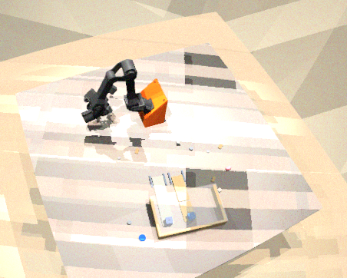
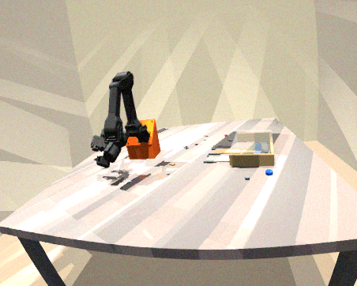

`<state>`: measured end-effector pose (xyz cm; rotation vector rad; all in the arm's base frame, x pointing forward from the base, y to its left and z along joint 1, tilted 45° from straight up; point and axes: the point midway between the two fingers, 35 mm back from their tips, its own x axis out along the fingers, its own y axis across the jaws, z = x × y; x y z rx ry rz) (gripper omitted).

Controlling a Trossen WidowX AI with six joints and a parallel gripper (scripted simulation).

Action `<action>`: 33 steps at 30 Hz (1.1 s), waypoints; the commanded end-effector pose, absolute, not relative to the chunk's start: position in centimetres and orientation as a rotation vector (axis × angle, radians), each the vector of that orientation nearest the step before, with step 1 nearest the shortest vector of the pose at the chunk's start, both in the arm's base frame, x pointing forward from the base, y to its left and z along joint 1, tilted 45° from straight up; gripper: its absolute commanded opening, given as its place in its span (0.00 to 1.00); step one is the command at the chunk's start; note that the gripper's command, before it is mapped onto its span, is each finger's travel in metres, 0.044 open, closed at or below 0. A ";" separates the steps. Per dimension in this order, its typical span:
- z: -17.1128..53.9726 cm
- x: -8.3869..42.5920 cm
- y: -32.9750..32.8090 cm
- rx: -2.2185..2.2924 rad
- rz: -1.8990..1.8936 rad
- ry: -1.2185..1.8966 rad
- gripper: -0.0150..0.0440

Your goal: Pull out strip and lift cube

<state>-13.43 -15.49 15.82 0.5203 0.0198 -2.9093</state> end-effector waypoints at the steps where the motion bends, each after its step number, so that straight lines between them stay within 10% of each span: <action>1: 15.8 -10.3 -19.0 0.515 -2.706 0.102 0.93; 20: 14.9 11.9 -23.3 0.188 -1.731 0.491 0.93; 33: 11.2 28.2 -10.5 -0.277 -0.912 0.652 0.93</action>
